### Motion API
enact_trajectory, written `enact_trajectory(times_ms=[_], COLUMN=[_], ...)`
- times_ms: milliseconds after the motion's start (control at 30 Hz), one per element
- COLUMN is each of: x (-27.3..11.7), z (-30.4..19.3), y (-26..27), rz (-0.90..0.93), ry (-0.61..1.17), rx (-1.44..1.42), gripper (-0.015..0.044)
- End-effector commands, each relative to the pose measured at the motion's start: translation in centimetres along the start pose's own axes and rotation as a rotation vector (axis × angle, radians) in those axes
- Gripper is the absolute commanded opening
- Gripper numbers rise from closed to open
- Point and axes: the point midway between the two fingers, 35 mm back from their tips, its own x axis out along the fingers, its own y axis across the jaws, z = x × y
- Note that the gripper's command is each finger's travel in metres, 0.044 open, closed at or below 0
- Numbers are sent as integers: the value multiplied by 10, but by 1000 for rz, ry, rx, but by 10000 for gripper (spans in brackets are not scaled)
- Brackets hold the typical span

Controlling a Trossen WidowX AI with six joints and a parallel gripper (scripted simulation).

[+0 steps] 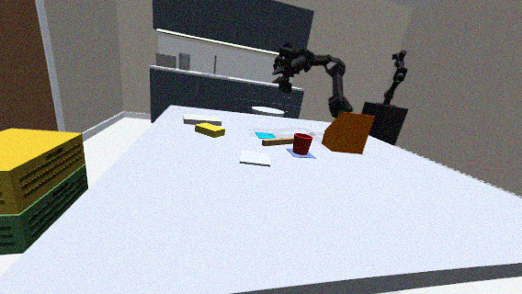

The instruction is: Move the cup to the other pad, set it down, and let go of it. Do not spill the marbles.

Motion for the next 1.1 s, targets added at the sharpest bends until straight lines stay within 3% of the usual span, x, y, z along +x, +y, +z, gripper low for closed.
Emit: enact_trajectory(times_ms=[0, 233, 500, 1067], x=[36, 53, 43, 42], z=[-65, -141, -203, -208], y=[-22, -61, -110, -116], rz=[-266, -672, -1097, -1109], ry=[181, 254, 90, 80], rx=[140, 226, 184, 180], gripper=[148, 148, 148, 148])
